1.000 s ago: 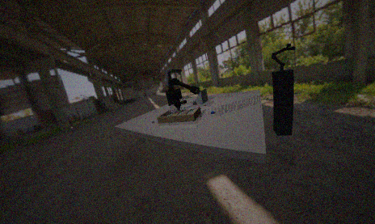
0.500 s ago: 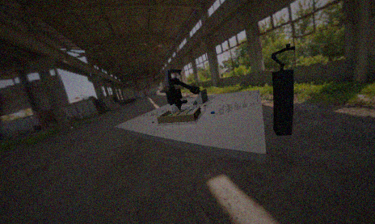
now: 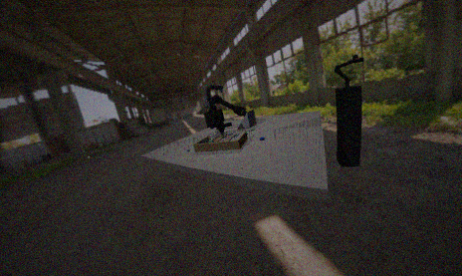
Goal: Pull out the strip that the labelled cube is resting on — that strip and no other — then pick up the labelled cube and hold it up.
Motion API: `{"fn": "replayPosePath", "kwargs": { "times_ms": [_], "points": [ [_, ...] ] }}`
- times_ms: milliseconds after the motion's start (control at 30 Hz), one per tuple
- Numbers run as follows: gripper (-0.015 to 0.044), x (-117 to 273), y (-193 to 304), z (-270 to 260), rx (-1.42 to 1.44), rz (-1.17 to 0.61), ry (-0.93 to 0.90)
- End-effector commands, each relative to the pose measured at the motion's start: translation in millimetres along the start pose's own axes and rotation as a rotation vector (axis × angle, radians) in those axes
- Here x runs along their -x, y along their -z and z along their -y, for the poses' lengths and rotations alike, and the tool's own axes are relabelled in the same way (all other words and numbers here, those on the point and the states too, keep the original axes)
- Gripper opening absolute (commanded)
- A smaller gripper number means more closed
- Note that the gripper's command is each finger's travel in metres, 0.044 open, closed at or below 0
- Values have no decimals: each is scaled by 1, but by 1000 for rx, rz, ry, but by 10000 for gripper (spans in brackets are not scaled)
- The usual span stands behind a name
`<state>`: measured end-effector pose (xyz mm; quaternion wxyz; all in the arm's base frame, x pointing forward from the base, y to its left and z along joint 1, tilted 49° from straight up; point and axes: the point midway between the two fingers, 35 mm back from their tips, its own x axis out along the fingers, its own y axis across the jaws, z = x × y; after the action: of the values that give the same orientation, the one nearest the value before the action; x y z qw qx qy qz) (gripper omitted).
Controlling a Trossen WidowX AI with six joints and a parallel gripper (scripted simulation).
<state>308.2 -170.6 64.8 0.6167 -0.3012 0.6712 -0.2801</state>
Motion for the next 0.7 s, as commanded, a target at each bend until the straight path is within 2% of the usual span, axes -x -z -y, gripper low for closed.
{"fn": "replayPosePath", "kwargs": {
  "times_ms": [0,667],
  "points": [
    [0,-6,13,-1,9,-23,-5],
    [0,-6,42,-1,10,-24,-5]
  ]
}}
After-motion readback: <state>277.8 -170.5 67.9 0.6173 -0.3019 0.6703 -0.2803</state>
